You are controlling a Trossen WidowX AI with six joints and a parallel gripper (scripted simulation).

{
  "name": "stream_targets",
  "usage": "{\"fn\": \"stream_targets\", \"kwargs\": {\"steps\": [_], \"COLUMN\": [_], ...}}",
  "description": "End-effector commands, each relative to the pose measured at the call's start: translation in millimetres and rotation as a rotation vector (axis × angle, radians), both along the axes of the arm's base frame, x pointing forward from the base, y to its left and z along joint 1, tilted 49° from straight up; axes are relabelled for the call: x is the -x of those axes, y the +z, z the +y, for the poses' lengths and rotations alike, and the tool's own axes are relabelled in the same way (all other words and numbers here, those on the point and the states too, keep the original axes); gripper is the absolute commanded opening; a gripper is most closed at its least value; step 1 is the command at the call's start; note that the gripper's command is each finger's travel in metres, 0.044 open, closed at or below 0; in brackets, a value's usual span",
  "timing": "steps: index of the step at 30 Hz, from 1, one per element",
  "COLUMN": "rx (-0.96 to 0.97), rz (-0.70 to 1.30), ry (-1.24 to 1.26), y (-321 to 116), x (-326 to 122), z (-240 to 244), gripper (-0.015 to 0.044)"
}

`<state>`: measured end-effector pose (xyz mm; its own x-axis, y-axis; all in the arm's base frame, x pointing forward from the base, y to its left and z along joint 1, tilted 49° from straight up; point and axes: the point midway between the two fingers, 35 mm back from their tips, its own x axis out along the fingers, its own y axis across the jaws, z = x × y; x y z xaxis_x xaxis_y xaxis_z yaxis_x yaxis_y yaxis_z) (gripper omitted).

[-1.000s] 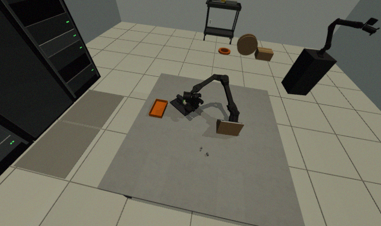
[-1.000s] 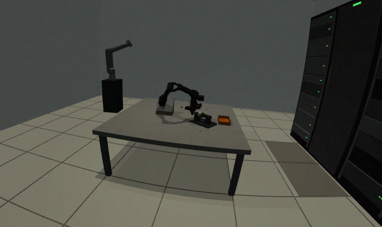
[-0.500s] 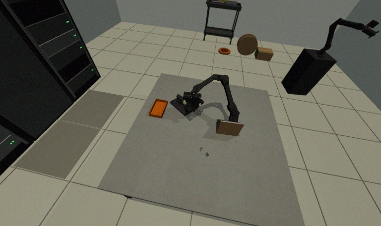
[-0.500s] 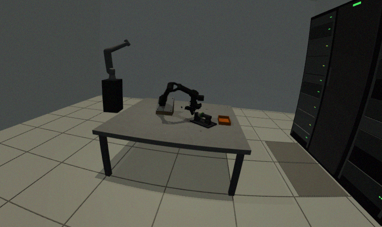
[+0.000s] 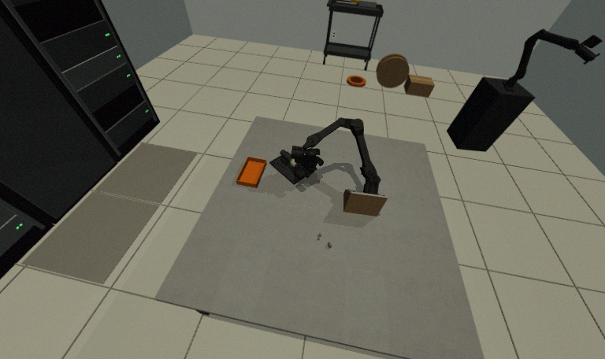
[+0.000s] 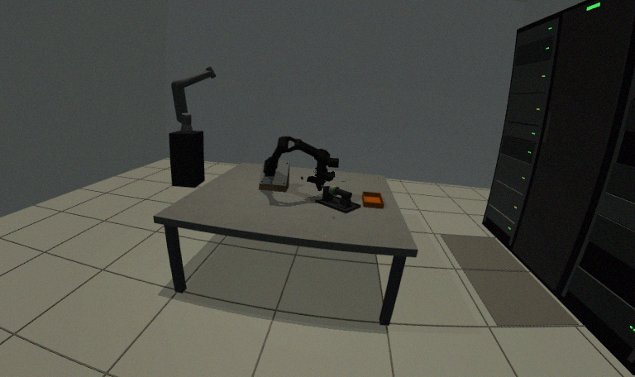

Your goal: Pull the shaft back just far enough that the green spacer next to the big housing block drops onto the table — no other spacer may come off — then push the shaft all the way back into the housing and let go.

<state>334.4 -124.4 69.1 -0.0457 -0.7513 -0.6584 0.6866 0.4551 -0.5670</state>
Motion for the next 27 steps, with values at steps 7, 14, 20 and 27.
{"fn": "stream_targets", "kwargs": {"steps": [7,14,20,27], "rx": [-0.003,-0.003,-0.003,-0.003], "rz": [-0.001,-0.001,-0.001,-0.001], "ry": [-0.002,-0.002,-0.002,-0.002], "y": [-0.9,-1.2,-1.6,-1.9], "x": [1.2,1.7,2.1,2.7], "z": [1.0,1.3,1.6,2.0], "gripper": [0.0,0.0,0.0,0.0]}}
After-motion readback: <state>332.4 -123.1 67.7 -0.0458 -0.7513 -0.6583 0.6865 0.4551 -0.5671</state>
